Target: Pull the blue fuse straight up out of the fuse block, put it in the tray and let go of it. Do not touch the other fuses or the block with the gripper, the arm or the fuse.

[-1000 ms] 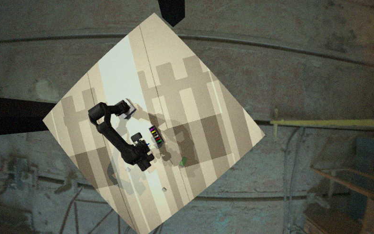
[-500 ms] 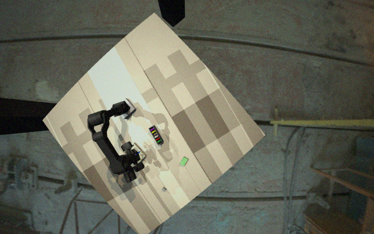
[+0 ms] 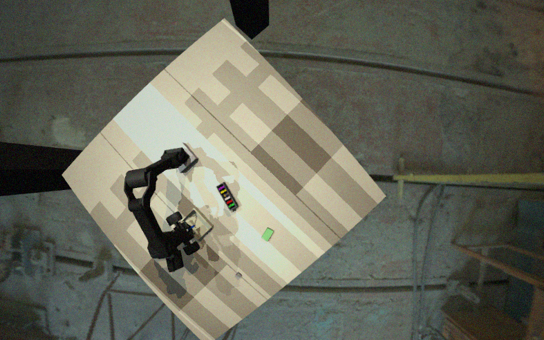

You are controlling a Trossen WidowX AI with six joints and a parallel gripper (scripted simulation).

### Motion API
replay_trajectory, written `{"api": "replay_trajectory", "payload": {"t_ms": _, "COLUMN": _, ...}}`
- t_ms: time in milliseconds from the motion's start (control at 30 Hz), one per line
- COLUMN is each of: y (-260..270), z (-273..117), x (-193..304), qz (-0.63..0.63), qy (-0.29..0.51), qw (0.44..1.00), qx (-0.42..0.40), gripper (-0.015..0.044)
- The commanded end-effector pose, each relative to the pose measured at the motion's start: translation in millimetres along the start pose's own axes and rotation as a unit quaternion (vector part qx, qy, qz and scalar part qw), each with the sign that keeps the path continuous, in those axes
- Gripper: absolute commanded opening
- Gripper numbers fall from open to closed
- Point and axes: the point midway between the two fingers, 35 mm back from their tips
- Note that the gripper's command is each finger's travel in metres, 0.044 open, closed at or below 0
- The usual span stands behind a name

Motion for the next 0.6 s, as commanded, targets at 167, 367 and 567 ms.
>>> {"api": "replay_trajectory", "payload": {"t_ms": 167, "y": 0.7, "z": 13.9, "x": -0.4, "qz": -0.002, "qy": 0.002, "qw": 1.0, "qx": 0.0, "gripper": 0.0}}
{"api": "replay_trajectory", "payload": {"t_ms": 367, "y": 0.6, "z": 23.6, "x": -0.4, "qz": -0.002, "qy": 0.002, "qw": 1.0, "qx": 0.0, "gripper": 0.0}}
{"api": "replay_trajectory", "payload": {"t_ms": 567, "y": 0.2, "z": 33.2, "x": -0.3, "qz": -0.002, "qy": 0.002, "qw": 1.0, "qx": 0.0, "gripper": 0.0}}
Point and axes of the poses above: the point midway between the two fingers, 35 mm back from their tips, its own z axis out along the fingers, its own y axis across the jaws, x = y × z, and after that the axes turned 15 degrees about z, right-handed
